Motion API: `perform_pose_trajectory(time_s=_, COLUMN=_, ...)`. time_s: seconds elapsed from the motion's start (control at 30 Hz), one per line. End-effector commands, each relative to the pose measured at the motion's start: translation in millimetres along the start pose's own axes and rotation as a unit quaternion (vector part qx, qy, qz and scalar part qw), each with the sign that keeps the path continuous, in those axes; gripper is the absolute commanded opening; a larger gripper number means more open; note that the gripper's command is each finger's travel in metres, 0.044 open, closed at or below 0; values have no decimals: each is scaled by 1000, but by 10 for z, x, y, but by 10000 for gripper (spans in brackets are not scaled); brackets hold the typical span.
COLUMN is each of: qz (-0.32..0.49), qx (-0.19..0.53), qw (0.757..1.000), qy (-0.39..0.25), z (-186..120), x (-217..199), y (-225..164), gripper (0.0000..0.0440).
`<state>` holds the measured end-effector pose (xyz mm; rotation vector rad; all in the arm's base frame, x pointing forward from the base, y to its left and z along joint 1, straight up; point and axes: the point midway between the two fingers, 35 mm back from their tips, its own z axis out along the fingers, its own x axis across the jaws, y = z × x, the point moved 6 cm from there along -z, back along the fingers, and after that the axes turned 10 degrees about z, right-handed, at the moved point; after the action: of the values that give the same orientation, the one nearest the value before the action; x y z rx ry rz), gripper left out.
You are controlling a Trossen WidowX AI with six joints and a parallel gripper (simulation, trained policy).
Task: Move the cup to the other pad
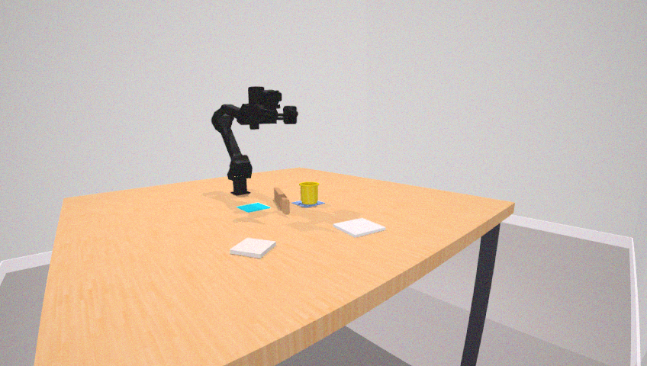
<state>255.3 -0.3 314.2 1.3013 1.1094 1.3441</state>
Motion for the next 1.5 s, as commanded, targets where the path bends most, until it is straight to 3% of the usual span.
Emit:
perform_pose_trajectory(time_s=0.0, qz=0, qx=0, qw=1000, qy=2, z=3, x=9, y=13, gripper=374)
perform_pose_trajectory(time_s=0.37, qz=8, qx=25, qw=1000, qy=10, z=44, x=89, y=107, gripper=86)
perform_pose_trajectory(time_s=0.43, qz=14, qx=35, qw=999, qy=9, z=59, x=102, y=112, gripper=53)
perform_pose_trajectory(time_s=0.53, qz=26, qx=50, qw=998, qy=10, z=88, x=129, y=126, gripper=64)
perform_pose_trajectory(time_s=0.77, qz=58, qx=83, qw=995, qy=15, z=155, x=211, y=185, gripper=144)
perform_pose_trajectory(time_s=1.47, qz=165, qx=204, qw=965, qy=6, z=354, x=470, y=269, gripper=135)
